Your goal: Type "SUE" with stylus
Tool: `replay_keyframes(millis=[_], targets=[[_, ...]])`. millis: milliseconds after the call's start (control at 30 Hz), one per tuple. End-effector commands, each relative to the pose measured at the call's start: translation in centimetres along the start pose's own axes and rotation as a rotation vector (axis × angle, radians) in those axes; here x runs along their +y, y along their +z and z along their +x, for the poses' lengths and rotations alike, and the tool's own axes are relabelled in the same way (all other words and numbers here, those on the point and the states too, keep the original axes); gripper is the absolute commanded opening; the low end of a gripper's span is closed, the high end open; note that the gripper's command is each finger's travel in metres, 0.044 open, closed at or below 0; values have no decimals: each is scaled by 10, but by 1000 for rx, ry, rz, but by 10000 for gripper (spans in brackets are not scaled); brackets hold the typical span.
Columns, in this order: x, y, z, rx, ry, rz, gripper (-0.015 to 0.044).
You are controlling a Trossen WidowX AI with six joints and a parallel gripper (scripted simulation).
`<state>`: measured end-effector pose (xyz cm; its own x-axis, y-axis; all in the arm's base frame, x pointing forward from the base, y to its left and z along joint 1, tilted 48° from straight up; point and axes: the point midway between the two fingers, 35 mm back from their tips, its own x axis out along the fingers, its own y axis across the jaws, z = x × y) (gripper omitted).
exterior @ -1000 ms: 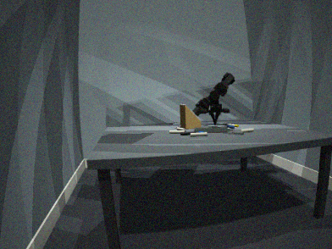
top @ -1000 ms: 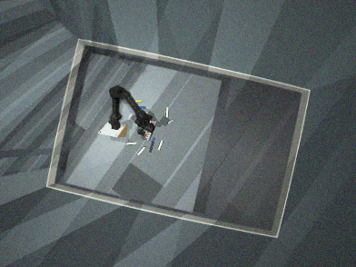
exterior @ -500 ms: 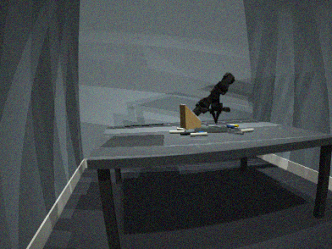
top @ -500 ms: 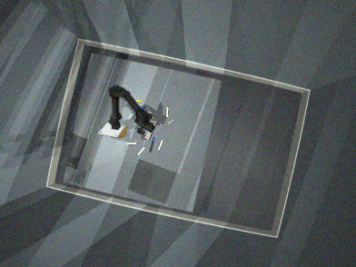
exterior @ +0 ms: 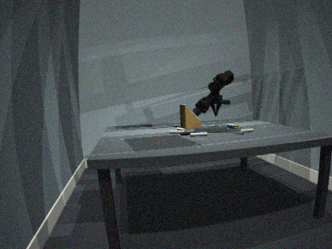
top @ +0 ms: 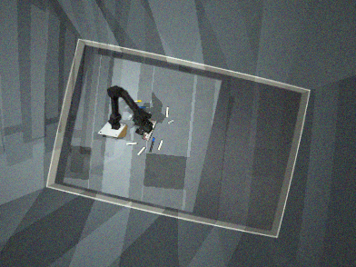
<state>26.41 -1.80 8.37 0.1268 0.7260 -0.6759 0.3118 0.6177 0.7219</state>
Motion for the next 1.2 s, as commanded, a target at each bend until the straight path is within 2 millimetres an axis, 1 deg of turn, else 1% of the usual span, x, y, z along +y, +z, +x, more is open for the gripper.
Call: replay_keyframes(millis=[0, 33, 167, 533, 633, 733, 900, 1167], targets=[[0, 0, 0, 0, 0, 0, 79], [0, 0, 0, 0, 0, 0, 105], [0, 0, 0, 0, 0, 0, 0], [0, 0, 0, 0, 0, 0, 0], [1, -1, 0, -2, -4, -3, 79], [17, -12, 6, -29, -63, -43, 150], [47, -37, 16, -123, -142, -133, 150], [85, -77, 27, -309, -139, -262, 150]])
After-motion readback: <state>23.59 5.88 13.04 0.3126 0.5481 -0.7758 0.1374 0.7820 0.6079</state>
